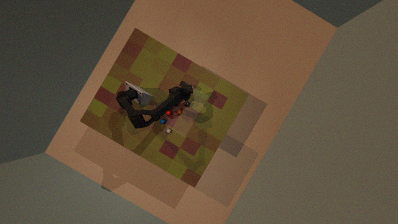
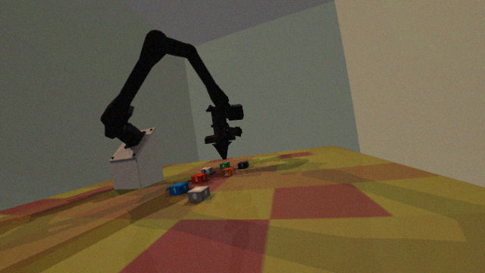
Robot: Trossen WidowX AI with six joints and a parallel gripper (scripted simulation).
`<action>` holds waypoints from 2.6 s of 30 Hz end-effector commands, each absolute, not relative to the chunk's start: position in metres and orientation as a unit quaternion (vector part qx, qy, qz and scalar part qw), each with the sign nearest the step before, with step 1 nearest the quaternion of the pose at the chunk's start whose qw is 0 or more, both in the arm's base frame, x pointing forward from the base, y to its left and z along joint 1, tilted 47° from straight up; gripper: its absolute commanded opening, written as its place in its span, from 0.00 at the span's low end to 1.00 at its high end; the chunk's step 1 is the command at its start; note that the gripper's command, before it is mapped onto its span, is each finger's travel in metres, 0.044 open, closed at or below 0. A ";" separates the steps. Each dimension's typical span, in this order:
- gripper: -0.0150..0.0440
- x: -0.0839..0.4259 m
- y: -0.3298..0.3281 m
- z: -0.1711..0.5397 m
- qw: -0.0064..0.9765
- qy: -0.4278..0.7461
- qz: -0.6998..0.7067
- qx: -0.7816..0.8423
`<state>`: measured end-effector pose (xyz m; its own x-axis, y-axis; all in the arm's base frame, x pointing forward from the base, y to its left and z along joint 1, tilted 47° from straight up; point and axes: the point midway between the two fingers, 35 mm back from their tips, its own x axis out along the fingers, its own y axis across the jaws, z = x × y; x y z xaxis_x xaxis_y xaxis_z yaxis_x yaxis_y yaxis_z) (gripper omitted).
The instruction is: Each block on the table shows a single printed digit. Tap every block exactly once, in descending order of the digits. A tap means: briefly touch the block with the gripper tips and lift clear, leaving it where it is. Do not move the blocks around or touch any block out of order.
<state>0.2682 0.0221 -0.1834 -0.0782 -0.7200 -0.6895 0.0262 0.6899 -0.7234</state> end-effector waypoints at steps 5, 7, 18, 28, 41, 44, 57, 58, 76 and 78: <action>0.29 0.277 0.053 -0.158 0.633 0.669 -0.296 -0.253; 0.29 0.278 0.080 -0.131 0.633 0.670 -0.295 -0.252; 0.29 0.279 0.060 -0.083 0.633 0.671 -0.294 -0.252; 0.29 0.244 -0.025 -0.001 0.629 0.670 -0.298 -0.257; 0.29 0.236 -0.086 -0.055 0.628 0.670 -0.300 -0.258; 0.29 0.236 -0.086 -0.055 0.628 0.670 -0.300 -0.258; 0.29 0.235 -0.098 -0.067 0.628 0.670 -0.300 -0.258; 0.29 0.235 -0.099 -0.068 0.628 0.670 -0.300 -0.258; 0.29 0.236 -0.086 -0.055 0.628 0.670 -0.300 -0.258; 0.29 0.236 -0.086 -0.055 0.628 0.670 -0.300 -0.258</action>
